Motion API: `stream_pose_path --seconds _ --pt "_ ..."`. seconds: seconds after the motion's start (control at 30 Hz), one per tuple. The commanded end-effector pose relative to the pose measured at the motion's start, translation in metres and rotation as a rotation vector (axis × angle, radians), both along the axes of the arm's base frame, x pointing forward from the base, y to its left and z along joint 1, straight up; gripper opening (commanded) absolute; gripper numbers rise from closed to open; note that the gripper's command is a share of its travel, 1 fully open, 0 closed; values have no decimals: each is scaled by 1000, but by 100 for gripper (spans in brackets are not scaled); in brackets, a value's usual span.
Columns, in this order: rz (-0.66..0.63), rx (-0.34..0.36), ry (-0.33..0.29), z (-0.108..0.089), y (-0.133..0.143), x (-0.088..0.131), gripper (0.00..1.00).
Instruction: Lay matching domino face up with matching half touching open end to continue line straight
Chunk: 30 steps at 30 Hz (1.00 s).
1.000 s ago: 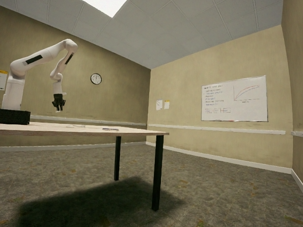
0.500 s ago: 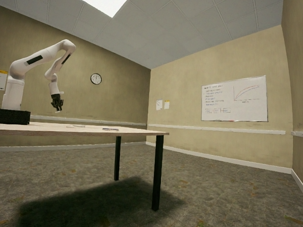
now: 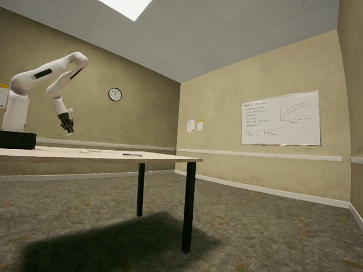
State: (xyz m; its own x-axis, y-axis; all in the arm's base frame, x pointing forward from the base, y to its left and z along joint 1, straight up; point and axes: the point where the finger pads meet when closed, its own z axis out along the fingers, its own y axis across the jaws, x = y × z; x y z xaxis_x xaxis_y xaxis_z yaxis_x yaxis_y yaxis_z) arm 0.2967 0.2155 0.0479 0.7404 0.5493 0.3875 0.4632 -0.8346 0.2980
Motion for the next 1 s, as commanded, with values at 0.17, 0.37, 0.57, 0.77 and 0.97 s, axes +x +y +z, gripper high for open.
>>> stream_pose_path --seconds 0.17,0.37,0.57,0.77,0.97 --pt "-100 43 -140 1 -1 -1 30" --pt "-145 65 -203 1 -1 -2 30" --pt "-216 96 -302 1 -1 -4 30" --pt "-293 129 -405 0 -2 -5 30" --pt "-351 151 -479 0 -2 -6 30"
